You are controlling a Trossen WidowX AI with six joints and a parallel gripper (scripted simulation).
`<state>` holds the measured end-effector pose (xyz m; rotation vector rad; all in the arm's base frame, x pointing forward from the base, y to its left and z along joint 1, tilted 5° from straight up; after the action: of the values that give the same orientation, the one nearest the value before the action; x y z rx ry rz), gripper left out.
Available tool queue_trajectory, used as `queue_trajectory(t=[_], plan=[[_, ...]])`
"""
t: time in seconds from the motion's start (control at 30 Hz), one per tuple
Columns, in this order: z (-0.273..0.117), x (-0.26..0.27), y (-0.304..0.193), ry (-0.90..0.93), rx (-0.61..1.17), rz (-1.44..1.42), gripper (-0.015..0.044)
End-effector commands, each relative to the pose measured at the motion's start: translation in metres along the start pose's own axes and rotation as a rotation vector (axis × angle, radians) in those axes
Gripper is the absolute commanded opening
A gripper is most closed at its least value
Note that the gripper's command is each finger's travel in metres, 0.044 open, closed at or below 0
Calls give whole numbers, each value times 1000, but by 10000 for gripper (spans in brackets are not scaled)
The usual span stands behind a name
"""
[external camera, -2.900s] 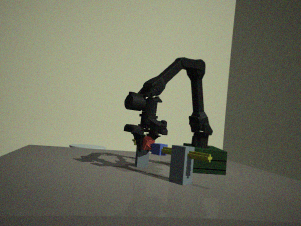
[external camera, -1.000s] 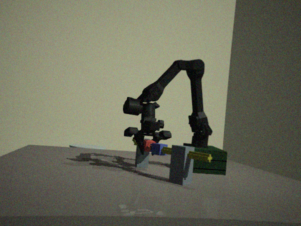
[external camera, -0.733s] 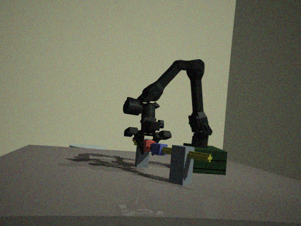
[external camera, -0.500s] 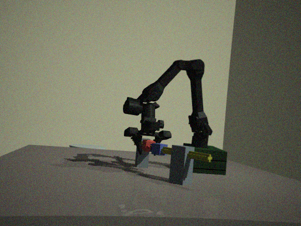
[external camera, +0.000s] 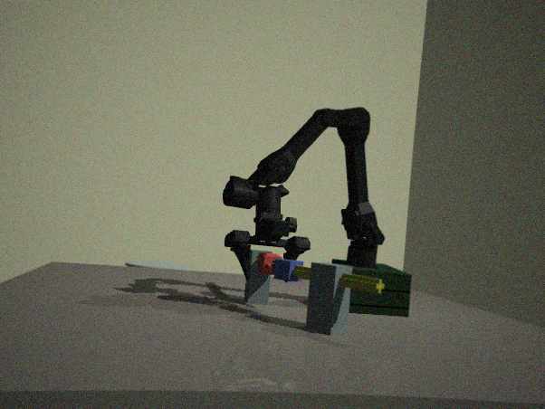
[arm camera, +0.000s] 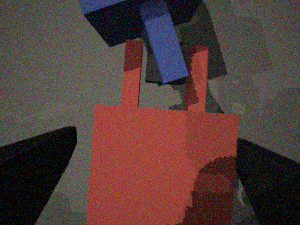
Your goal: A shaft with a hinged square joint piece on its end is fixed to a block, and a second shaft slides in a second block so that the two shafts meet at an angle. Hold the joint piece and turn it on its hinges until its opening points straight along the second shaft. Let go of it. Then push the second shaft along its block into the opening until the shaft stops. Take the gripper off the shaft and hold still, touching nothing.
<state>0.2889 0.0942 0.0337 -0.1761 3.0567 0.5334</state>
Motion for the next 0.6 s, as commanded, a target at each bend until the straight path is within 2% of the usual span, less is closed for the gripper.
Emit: queue_trajectory(t=[0.0,0.57], plan=[[0,0,0,1,0,0,440],[-24,-1,24,25,459,2,440]])
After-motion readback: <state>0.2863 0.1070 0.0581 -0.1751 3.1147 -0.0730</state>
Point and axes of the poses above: the point midway between the two fingers, 35 mm back from their tips, its own z axis out along the fingers, its own x axis across the jaws, y = z × x, the point moved 3 cm from there along -z, back along the fingers, and after that the axes turned 2 degrees about -z, right-handed, at the moved point
